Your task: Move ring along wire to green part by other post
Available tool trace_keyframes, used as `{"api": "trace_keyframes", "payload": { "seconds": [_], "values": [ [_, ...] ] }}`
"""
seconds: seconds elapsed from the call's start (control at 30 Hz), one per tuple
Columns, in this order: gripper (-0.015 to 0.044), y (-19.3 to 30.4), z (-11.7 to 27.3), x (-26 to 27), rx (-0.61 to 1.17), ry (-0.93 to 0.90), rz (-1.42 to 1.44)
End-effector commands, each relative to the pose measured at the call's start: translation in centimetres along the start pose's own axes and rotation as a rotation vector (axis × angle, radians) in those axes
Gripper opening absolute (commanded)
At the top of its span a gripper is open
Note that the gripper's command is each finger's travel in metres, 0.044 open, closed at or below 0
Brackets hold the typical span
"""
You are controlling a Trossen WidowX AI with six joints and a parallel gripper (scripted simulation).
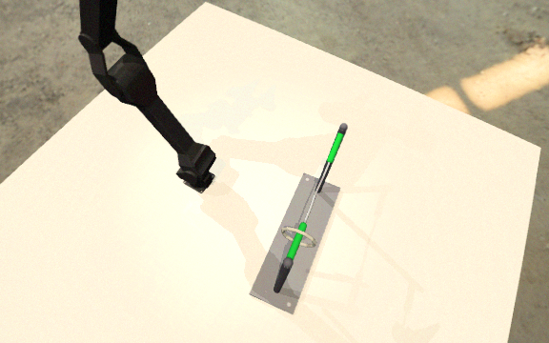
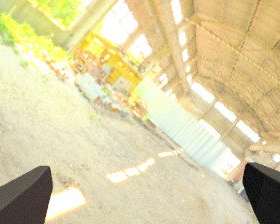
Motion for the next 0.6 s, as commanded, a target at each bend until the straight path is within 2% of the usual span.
{"api": "trace_keyframes", "payload": {
  "seconds": [0.0, 0.1, 0.27, 0.57],
  "values": [
    [0.0374, 0.1, 0.0, -0.1, 0.002, 0.002, -0.001],
    [0.0295, 1.4, 0.0, -0.8, 0.025, 0.025, -0.014],
    [0.0164, 6.5, 0.6, -3.5, 0.11, 0.117, -0.063],
    [0.016, 16.3, 4.5, -7.2, 0.266, 0.306, -0.154]
  ]
}}
Point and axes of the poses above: the point midway between the two fingers, 35 mm back from their tips, its own z axis back along the fingers, its own x axis across the jaws, y = z × x, the point moved 2 cm from there along z, back along the fingers, and after that the axes turned 8 degrees about z, right-handed, at the moved point
